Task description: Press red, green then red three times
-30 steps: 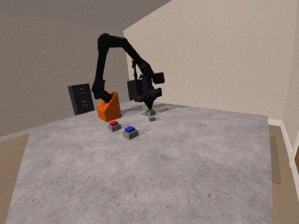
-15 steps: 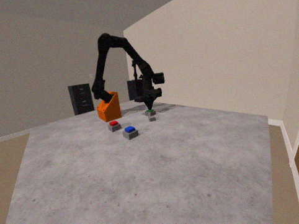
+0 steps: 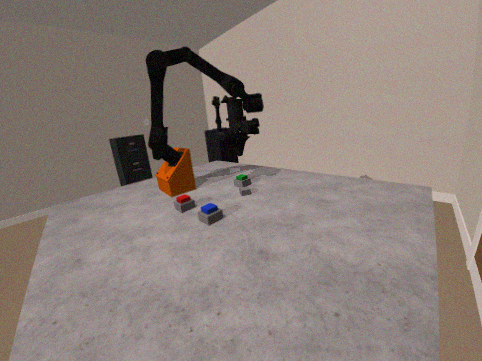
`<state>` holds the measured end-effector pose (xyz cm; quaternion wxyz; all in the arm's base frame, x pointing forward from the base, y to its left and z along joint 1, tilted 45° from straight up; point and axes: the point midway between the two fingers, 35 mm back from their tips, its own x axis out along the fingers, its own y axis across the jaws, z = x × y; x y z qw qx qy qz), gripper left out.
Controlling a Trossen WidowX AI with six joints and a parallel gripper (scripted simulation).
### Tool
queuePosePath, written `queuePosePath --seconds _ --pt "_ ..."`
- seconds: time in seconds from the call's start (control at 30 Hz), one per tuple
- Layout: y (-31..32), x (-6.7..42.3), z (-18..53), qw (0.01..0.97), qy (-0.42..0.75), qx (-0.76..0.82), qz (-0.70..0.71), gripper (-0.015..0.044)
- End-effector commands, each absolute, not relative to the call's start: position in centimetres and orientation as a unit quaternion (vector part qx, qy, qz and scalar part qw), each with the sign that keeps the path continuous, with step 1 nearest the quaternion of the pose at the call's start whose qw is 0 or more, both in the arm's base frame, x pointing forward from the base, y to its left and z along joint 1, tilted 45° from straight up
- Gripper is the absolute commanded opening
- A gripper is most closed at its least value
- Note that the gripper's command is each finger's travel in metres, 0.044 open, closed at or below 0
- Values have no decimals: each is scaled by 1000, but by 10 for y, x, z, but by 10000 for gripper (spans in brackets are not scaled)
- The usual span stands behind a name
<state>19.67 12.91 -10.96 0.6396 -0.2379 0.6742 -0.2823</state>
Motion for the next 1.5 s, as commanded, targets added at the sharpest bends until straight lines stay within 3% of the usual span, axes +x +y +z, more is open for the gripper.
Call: queuePosePath --seconds 0.0,0.13,0.4,0.73,1.1,1.47 --pt "134 196 -102 637 676 -235 -286 20" --pt "129 200 -94 638 676 -234 -285 20" --pt "56 220 -8 641 678 -231 -275 20" --pt "-43 183 69 635 675 -240 -289 20" --pt "-91 173 30 634 675 -241 -292 20" --pt "-99 173 21 634 675 -241 -291 20"
